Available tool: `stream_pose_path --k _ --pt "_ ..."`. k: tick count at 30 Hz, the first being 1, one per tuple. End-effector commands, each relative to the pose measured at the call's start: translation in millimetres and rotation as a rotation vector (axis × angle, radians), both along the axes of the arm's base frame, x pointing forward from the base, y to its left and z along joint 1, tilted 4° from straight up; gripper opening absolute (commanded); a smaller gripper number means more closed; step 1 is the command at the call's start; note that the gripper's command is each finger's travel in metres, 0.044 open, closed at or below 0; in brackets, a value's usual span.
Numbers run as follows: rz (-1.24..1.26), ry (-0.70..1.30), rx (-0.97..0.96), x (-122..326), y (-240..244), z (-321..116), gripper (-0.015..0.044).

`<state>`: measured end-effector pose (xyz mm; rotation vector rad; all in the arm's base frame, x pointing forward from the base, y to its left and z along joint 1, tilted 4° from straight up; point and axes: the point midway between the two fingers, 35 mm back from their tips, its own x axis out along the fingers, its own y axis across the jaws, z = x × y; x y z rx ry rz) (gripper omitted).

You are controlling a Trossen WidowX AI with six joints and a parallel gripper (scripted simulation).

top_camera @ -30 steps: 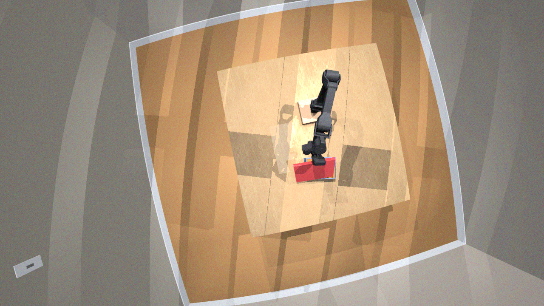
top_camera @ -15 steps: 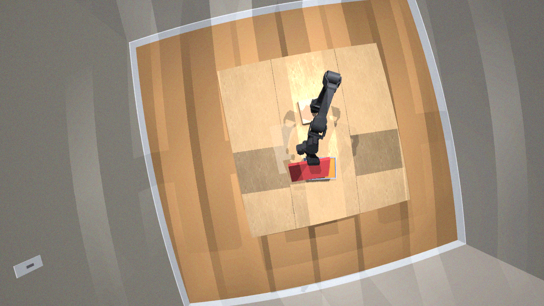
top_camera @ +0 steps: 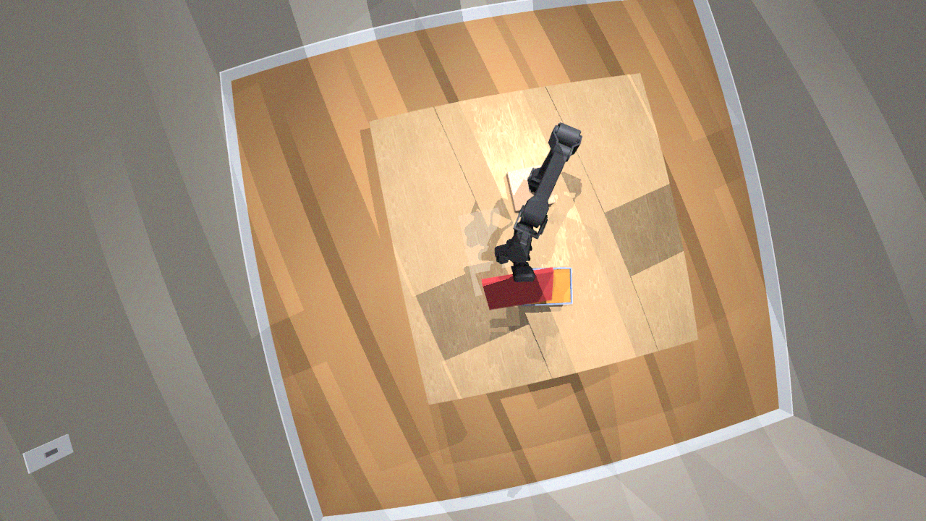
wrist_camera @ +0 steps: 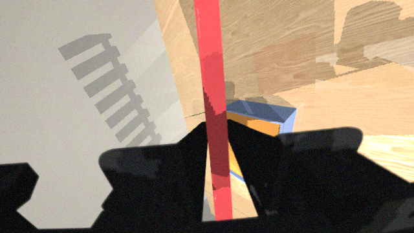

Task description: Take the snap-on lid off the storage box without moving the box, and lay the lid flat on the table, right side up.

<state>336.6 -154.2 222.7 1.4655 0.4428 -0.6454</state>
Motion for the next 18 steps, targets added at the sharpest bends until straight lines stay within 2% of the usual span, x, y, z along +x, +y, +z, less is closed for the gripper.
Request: stream_pose_path --k 1,18 --pt "0.007 -0.014 -0.005 0 -8 6 0.0" --pt "0.007 -0.013 -0.008 -4 -41 9 0.0"
